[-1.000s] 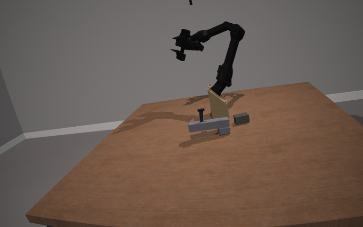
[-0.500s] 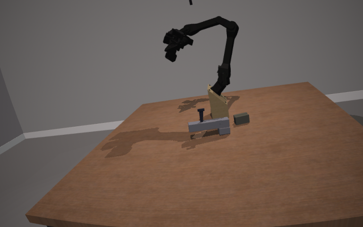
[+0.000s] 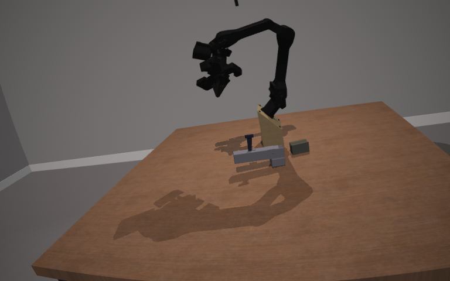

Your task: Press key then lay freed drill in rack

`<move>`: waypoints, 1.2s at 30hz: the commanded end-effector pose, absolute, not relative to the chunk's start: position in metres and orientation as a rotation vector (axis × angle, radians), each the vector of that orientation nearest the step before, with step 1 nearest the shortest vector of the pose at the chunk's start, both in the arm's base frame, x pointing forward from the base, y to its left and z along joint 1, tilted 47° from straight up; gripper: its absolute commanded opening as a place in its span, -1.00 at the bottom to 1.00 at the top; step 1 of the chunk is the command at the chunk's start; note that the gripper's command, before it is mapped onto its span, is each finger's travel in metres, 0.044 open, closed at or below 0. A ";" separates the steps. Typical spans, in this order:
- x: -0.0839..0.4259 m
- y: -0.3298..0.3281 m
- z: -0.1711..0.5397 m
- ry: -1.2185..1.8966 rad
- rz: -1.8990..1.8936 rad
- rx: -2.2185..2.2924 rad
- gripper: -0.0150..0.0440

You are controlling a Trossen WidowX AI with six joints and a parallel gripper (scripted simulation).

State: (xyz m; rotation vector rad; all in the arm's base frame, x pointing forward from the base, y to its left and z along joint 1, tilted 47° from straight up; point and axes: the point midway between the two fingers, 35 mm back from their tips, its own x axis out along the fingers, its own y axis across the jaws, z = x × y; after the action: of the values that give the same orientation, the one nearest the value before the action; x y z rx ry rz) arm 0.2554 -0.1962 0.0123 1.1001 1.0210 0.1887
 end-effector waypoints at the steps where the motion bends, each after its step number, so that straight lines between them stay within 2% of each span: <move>1: 0.277 -0.153 0.005 1.161 0.370 0.913 -0.49; 11: 0.296 -0.034 -0.010 1.437 0.891 0.381 -0.49; 36: 0.294 -0.021 -0.020 1.440 0.901 0.372 -0.49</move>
State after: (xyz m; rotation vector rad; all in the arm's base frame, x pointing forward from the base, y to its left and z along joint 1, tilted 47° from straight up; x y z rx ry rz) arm 0.2956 -0.0238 -0.0182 0.3648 1.4361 0.9004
